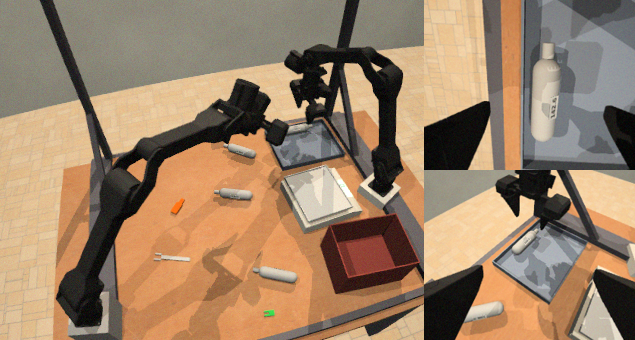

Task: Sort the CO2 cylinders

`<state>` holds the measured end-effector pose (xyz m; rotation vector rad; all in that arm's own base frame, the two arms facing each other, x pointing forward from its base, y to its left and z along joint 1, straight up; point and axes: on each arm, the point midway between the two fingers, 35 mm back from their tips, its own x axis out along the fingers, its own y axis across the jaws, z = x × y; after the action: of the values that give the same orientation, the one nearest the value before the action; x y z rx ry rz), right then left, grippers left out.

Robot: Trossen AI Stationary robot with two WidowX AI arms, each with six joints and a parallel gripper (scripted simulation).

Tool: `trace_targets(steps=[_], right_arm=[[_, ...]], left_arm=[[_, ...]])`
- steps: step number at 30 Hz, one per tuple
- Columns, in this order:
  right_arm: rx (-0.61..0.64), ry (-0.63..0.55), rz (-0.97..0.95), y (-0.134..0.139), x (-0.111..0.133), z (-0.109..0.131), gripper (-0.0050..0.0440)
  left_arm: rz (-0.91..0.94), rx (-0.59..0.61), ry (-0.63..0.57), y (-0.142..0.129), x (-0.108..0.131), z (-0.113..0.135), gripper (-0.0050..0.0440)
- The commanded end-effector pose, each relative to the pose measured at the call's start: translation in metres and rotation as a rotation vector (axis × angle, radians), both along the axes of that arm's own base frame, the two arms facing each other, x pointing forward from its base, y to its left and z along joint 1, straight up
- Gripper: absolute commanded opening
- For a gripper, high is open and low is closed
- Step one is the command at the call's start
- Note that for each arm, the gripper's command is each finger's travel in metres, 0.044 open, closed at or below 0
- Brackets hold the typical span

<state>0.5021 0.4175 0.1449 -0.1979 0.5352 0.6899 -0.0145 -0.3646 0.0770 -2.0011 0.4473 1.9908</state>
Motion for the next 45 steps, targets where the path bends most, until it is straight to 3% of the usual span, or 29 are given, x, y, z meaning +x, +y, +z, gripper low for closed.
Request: trace_targets(steps=[1, 7, 11, 15, 19, 26, 30, 32, 37, 45], right_arm=[[0.026, -0.032, -0.006, -0.003, 0.001, 0.025, 0.044], [0.025, -0.031, -0.007, -0.021, -0.016, 0.048, 0.044], [0.021, -0.029, -0.006, -0.046, -0.042, 0.071, 0.044], [0.009, -0.013, -0.008, -0.057, -0.053, 0.069, 0.044], [0.019, -0.025, -0.011, -0.085, -0.083, 0.094, 0.044], [0.013, -0.018, -0.015, -0.126, -0.128, 0.101, 0.044], [0.01, -0.014, -0.018, -0.15, -0.156, 0.099, 0.044], [0.01, -0.014, -0.018, -0.15, -0.156, 0.099, 0.044], [0.002, -0.004, -0.021, -0.184, -0.197, 0.085, 0.044], [-0.017, 0.022, -0.025, -0.227, -0.25, 0.045, 0.044]], left_arm=[[0.003, -0.021, 0.0, -0.004, -0.001, 0.015, 0.044], [0.003, -0.021, 0.0, -0.004, -0.001, 0.015, 0.044], [0.003, -0.016, 0.0, -0.002, -0.001, 0.013, 0.044], [0.001, -0.012, 0.0, -0.001, 0.0, 0.012, 0.044], [0.001, -0.012, 0.0, -0.001, 0.0, 0.012, 0.044], [0.001, -0.012, 0.0, -0.001, 0.0, 0.012, 0.044], [0.001, -0.012, 0.0, -0.001, 0.0, 0.012, 0.044], [0.001, -0.012, 0.0, -0.001, 0.0, 0.012, 0.044], [0.026, -0.018, 0.003, 0.002, 0.005, 0.013, 0.044], [0.287, -0.059, 0.034, 0.01, 0.041, 0.013, 0.044]])
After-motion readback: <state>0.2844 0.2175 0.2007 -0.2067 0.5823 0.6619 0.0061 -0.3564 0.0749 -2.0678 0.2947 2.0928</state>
